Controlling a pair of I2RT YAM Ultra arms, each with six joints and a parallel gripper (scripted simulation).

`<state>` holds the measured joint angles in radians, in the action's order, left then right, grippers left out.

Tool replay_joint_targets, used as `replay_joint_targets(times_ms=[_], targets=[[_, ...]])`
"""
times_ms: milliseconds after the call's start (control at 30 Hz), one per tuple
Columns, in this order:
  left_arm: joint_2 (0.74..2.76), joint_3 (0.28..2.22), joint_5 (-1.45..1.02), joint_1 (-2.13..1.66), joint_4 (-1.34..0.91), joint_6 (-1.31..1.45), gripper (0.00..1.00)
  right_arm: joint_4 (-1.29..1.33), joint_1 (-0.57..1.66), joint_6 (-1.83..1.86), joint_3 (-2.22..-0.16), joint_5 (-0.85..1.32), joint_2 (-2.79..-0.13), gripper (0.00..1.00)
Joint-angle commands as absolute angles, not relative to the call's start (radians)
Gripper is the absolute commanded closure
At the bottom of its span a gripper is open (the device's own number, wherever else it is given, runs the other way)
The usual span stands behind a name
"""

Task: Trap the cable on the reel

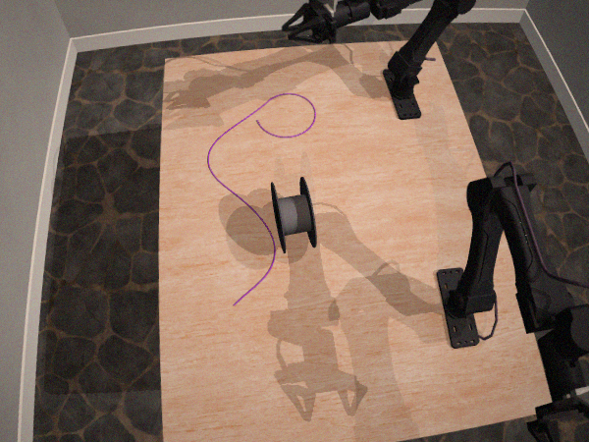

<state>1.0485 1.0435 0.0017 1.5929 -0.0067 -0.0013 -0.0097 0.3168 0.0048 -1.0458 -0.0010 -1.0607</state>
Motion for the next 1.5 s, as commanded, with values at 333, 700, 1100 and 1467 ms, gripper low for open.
replay_joint_targets(times_ms=[333,700,1100,1467], targets=[[1.049,1.036,-0.006,1.590,0.007,0.005,0.00,-0.169,0.322,0.054,-1.117,0.005,-1.168,0.70],[1.049,1.036,-0.006,1.590,0.007,0.005,0.00,-0.379,0.323,0.116,-1.187,0.007,-1.304,0.70],[1.049,1.036,-0.006,1.590,0.007,0.005,0.00,-0.670,0.323,0.202,-1.293,0.005,-1.502,0.70],[1.049,1.036,-0.006,1.590,0.007,0.005,0.00,-0.968,0.323,0.288,-1.403,0.005,-1.700,0.70]])
